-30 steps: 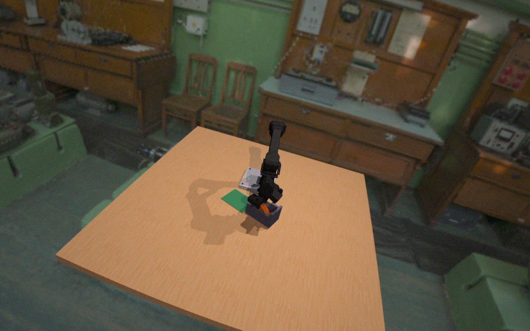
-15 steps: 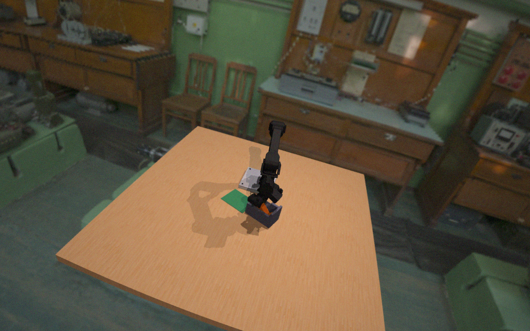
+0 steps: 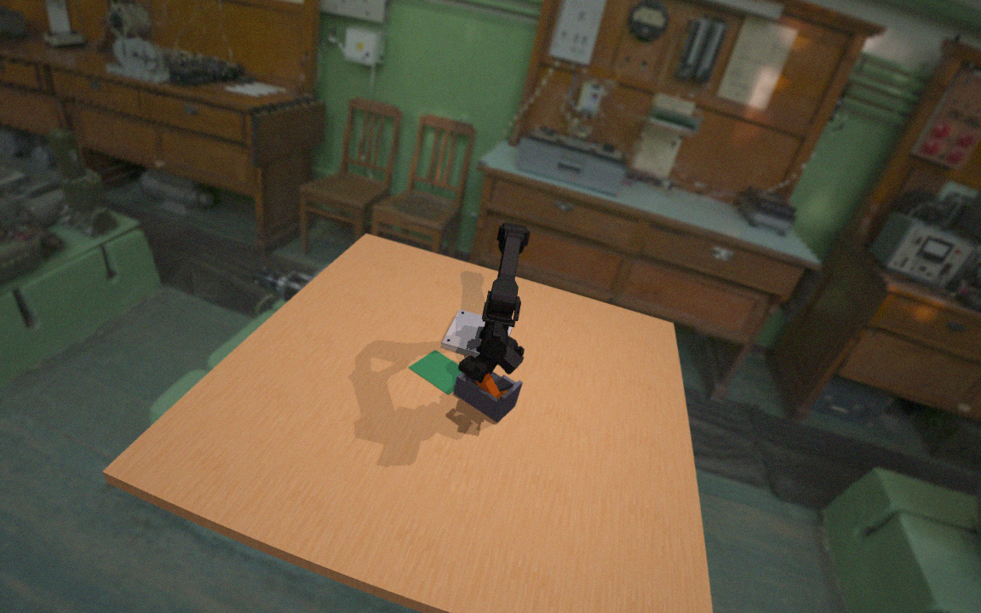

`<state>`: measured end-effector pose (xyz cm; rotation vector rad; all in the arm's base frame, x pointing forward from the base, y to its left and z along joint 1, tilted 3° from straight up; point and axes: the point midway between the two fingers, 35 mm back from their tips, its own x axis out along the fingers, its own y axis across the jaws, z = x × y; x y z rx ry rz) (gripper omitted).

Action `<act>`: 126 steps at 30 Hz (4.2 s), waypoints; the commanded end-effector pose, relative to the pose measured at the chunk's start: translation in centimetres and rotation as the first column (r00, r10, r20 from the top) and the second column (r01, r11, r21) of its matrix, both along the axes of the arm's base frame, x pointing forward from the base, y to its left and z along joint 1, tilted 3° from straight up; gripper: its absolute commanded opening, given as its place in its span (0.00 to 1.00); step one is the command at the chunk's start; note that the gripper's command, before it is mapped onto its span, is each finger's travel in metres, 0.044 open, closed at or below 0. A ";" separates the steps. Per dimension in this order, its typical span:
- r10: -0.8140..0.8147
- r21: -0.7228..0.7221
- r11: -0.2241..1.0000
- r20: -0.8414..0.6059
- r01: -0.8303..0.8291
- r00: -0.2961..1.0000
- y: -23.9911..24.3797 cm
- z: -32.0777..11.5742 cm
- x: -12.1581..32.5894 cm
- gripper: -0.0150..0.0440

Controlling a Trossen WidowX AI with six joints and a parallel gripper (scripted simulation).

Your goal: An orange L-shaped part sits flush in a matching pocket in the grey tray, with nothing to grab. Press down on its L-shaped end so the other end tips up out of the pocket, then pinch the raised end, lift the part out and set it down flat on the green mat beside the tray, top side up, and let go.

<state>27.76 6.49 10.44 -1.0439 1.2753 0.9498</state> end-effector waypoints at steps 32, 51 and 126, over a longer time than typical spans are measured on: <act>0.004 0.005 1.000 0.002 -0.004 1.000 0.1 5.7 -0.4 0.25; 0.004 0.005 1.000 0.002 -0.004 1.000 0.2 7.8 -0.6 0.25; 0.004 -0.010 1.000 -0.003 -0.004 1.000 -15.6 3.7 -6.1 0.25</act>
